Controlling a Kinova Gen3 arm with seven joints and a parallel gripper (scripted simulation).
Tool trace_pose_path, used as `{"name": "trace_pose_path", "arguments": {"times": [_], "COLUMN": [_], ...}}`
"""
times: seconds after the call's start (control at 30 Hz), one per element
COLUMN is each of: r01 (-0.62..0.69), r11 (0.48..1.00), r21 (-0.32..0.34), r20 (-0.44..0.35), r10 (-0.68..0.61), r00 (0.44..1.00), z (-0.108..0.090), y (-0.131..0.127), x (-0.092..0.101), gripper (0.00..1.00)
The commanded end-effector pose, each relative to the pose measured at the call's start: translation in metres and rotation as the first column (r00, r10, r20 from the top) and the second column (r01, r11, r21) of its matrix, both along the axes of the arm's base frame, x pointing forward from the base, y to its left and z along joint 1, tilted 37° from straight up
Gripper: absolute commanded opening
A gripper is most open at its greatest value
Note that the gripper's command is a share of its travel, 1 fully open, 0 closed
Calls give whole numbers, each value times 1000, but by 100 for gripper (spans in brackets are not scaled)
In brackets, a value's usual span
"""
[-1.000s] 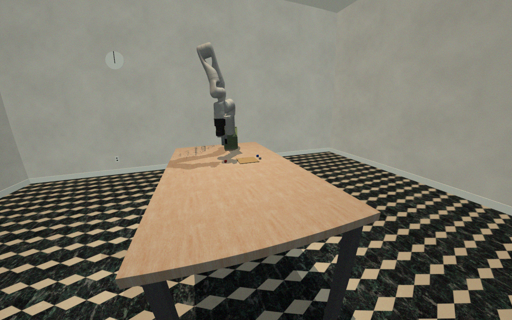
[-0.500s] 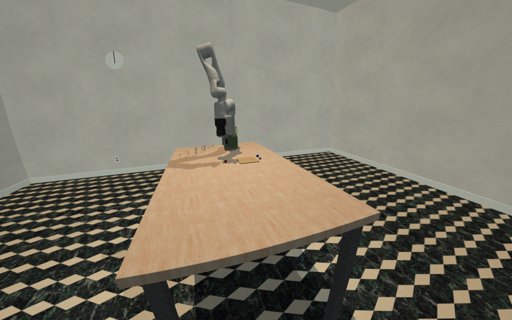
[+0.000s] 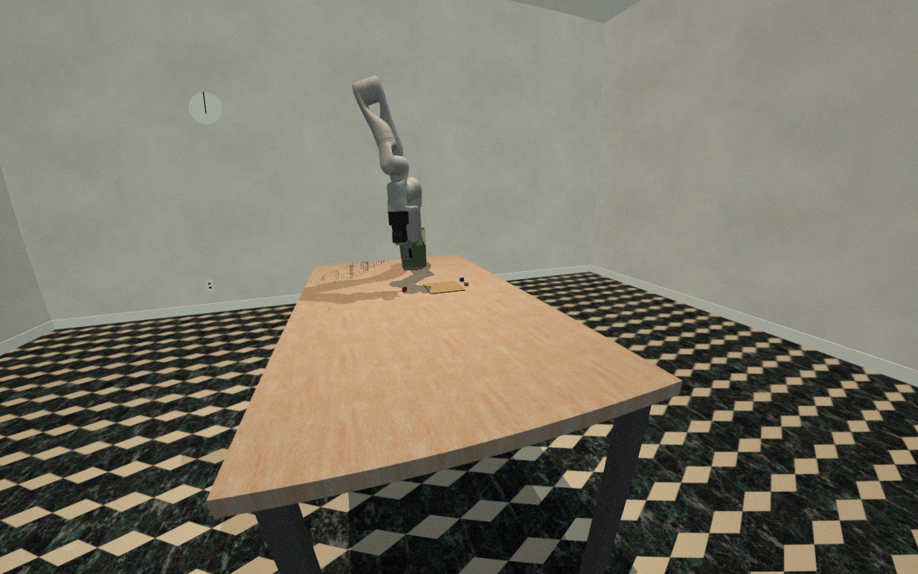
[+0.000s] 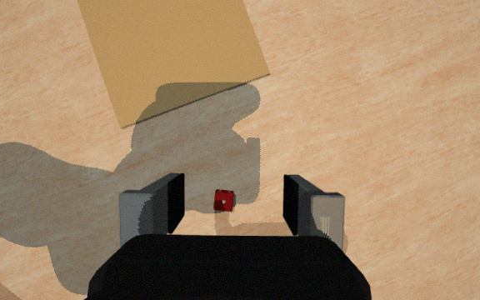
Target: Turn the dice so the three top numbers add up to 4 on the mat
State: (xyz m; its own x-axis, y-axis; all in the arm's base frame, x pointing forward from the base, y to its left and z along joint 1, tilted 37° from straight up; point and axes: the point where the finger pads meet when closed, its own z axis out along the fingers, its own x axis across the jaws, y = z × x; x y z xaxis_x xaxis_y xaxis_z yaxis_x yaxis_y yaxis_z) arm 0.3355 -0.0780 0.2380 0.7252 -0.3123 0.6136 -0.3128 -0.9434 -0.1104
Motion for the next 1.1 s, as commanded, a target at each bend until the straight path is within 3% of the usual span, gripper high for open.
{"name": "trace_pose_path", "arguments": {"times": [0.0, 0.57, 1.07], "r01": [-4, -139, -344], "r11": [1000, 987, 916], "r21": [-2, -80, -206], "r20": [2, 36, 67], "r10": [4, 142, 364], "r00": [1000, 989, 929], "z": [1, 15, 34], "y": [1, 37, 100], "x": [0, 12, 19], "gripper": [100, 100, 100]}}
